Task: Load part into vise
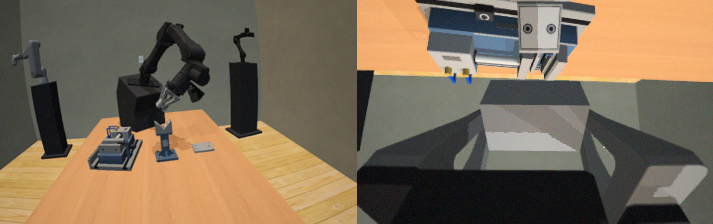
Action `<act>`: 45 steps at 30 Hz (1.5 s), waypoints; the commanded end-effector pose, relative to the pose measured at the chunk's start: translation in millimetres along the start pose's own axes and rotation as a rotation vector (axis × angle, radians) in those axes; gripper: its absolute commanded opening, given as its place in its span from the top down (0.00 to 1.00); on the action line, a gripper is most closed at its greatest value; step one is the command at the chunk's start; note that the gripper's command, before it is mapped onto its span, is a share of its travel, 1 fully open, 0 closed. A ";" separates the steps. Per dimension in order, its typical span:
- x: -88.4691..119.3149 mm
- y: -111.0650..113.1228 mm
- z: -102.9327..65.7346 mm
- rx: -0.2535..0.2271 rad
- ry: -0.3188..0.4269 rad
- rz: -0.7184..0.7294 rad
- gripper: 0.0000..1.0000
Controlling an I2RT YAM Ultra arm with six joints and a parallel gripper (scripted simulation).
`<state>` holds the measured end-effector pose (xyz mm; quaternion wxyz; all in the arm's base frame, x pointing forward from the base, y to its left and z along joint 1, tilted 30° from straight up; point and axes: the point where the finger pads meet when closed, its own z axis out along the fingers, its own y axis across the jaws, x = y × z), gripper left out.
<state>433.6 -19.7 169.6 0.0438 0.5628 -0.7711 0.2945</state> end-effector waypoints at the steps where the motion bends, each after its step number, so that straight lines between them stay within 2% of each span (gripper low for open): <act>1: 10.5 -8.8 -15.6 0.037 0.019 0.019 1.00; 16: 9.0 -9.1 -15.9 0.040 0.017 0.019 1.00; 21: 7.2 -8.2 -9.0 0.029 0.024 0.017 1.00; 25: 6.4 -11.9 -12.4 0.048 0.014 0.029 1.00; 28: -0.7 -11.0 -4.1 0.039 0.018 0.020 1.00; 35: 4.6 -14.5 -9.7 0.057 0.011 0.039 1.00; 40: -5.2 -5.6 4.7 0.026 0.024 0.012 1.00; 45: -8.7 -8.6 6.2 0.038 0.019 0.020 1.00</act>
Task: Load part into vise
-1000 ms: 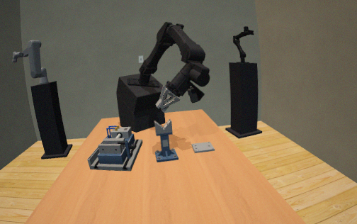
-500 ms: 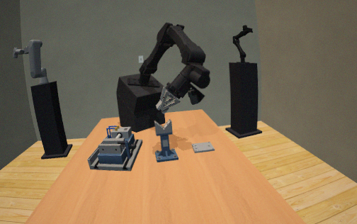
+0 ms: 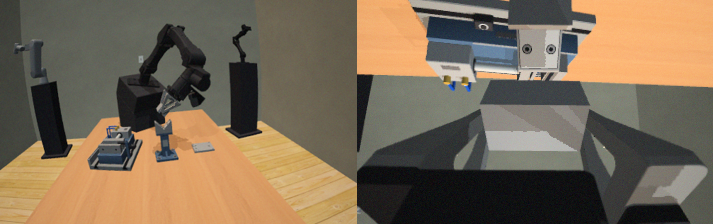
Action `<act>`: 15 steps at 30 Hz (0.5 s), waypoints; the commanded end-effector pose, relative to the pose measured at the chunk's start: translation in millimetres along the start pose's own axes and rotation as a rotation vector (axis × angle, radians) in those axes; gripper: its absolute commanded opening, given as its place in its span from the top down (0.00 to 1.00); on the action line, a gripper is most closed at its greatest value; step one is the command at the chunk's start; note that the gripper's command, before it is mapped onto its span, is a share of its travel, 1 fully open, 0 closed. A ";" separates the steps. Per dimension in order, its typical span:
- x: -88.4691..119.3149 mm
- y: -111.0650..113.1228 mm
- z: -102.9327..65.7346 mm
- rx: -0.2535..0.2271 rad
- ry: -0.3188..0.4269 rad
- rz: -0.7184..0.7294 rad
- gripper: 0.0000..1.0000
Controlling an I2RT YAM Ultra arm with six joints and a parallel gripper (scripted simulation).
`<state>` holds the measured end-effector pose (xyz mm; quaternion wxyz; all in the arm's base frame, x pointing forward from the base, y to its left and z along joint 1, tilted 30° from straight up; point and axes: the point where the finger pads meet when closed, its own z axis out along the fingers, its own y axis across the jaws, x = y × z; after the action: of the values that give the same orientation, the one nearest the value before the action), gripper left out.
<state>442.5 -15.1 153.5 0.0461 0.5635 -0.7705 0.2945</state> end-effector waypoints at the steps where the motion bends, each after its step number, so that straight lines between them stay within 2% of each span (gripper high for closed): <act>1: 3.7 -6.2 -3.4 0.032 0.019 0.019 1.00; 5: 2.7 -2.8 -0.3 0.022 0.024 0.012 1.00; 6: 7.0 -2.1 -6.9 0.024 0.023 0.012 1.00; 8: 3.1 -11.9 -10.5 0.056 0.007 0.033 1.00; 11: -6.5 -4.7 6.7 0.024 0.023 0.009 1.00; 15: -0.9 -8.7 -0.7 0.043 0.014 0.029 1.00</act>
<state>449.1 -12.0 137.9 0.0488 0.5642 -0.7701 0.2937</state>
